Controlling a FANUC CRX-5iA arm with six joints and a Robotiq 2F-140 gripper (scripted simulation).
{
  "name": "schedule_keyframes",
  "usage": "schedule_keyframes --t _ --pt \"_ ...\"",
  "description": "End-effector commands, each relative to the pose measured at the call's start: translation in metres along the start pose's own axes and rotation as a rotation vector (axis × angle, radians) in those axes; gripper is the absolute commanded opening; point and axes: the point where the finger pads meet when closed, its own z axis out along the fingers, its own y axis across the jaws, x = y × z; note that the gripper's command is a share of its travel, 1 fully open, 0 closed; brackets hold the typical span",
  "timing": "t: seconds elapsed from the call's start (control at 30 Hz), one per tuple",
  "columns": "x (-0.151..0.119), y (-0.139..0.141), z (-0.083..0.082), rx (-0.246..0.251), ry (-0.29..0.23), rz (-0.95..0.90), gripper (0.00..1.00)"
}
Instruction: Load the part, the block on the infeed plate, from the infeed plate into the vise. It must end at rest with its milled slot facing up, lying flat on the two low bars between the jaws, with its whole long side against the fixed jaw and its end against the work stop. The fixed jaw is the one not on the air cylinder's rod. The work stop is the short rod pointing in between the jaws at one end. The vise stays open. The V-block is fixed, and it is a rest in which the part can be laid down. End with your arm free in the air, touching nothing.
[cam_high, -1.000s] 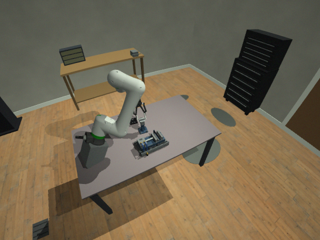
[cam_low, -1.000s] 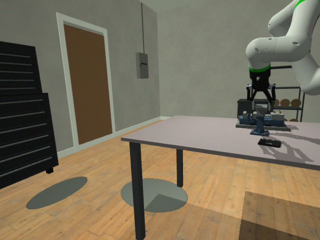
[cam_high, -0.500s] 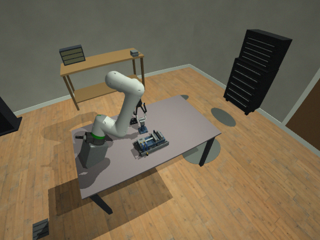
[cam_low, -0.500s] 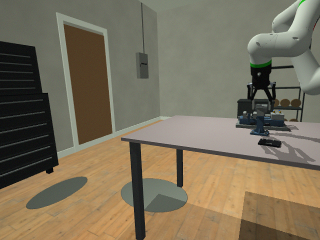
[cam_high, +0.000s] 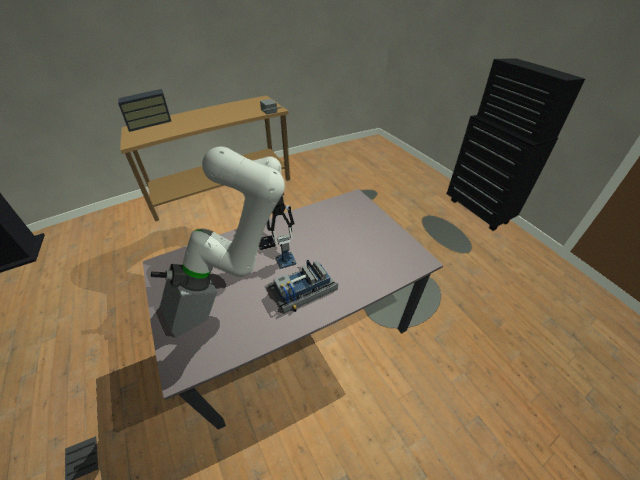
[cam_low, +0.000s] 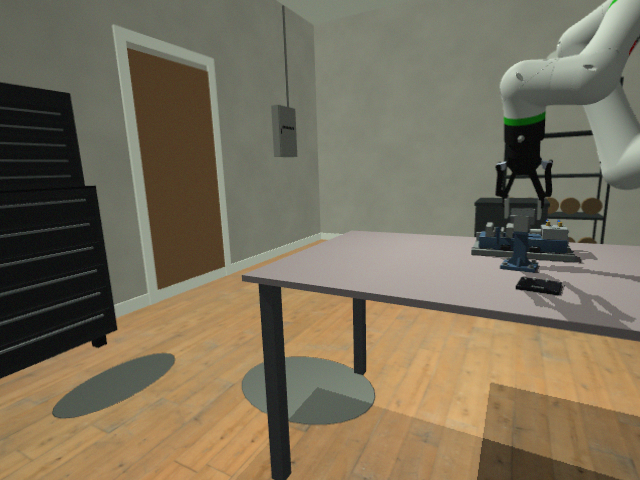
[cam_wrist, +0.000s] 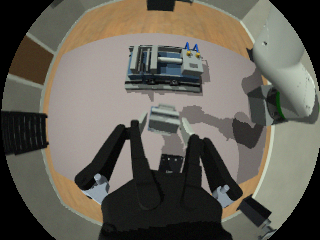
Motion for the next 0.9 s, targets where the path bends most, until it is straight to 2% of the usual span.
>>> schedule_keyframes --t 0.0,0.27,0.33,0.67,0.83,0.87 --pt "0.0012 0.0000 0.0000 0.000 -0.049 -0.001 0.51" --pt "0.0044 0.0000 0.0004 -0.001 -0.176 -0.001 0.51" --pt "0.0044 0.0000 0.0004 -0.001 -0.176 -0.001 0.51" --pt "0.0088 0.0000 0.0016 -0.001 -0.353 -0.001 0.51" --pt "0.0104 0.0002 0.0023 -0.001 -0.421 -0.001 0.51" --pt "0.0104 0.0002 0.0023 -0.001 -0.421 -0.001 0.51"
